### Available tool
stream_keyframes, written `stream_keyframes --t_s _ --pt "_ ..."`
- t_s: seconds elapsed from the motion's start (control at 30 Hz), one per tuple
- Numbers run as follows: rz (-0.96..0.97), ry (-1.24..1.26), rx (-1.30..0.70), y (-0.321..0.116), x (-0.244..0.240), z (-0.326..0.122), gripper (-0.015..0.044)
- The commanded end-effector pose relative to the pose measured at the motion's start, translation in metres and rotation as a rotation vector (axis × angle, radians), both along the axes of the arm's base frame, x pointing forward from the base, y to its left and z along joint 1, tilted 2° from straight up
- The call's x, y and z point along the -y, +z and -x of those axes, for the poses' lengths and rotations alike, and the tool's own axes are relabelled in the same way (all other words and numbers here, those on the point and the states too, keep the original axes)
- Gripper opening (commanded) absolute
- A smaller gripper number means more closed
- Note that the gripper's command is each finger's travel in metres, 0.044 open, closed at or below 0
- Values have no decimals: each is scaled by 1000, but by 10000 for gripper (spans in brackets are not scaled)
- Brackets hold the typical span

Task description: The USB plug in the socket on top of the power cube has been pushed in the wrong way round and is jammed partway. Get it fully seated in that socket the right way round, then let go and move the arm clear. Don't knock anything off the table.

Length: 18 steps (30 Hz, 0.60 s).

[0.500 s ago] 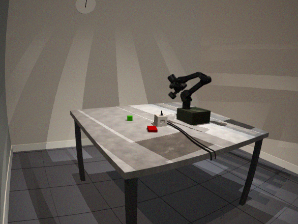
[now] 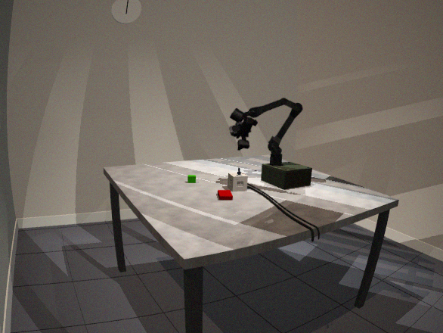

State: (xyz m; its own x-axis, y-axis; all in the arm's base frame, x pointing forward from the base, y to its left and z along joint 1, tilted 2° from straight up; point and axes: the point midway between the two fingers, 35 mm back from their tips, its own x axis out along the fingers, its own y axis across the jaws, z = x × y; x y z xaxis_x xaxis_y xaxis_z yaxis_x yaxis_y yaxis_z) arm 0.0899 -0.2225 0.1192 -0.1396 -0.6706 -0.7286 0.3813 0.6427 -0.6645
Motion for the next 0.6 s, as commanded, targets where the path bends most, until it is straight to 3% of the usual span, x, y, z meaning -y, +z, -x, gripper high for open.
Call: stream_keyframes --t_s 0.0,0.2,0.37,0.57 --pt "-149 341 -88 -6 -23 -63 440" --pt "-327 798 -222 -17 -87 -136 440" --pt "-416 1042 -307 -23 -132 -165 440" --pt "-588 1540 -502 -36 -232 -199 440"
